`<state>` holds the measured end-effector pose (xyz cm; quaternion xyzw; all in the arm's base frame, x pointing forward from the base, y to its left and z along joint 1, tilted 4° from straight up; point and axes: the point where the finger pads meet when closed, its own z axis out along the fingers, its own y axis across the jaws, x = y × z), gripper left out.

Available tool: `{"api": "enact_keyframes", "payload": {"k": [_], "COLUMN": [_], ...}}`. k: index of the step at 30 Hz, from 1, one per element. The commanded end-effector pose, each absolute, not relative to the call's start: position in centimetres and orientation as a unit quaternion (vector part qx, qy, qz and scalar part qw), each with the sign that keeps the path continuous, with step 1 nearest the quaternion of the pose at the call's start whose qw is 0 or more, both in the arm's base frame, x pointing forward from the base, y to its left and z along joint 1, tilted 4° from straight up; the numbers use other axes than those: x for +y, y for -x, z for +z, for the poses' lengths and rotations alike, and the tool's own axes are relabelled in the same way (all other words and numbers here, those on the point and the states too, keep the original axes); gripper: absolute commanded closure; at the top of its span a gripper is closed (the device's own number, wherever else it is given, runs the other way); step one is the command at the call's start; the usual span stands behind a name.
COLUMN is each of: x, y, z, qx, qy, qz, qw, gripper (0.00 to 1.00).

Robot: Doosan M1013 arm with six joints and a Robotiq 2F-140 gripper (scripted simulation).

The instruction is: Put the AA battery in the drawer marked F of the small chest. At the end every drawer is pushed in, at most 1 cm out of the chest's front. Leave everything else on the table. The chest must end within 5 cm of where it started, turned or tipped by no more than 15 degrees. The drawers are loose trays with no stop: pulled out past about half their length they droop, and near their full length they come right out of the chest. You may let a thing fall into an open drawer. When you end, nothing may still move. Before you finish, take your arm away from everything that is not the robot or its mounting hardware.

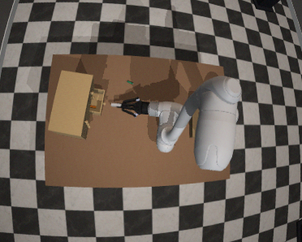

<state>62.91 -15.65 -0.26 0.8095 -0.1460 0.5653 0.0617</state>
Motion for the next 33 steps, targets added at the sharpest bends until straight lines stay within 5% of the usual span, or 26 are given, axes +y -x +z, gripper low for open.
{"api": "enact_keyframes", "payload": {"k": [1, 33], "x": [-15.65, -15.94], "y": [-62.92, -63.82], "z": [-0.25, -0.26], "qx": [-0.146, -0.146], "qy": [-0.809, -0.809], "qz": [0.565, 0.565], "qw": [0.062, 0.062], "gripper": [1.0, 1.0]}}
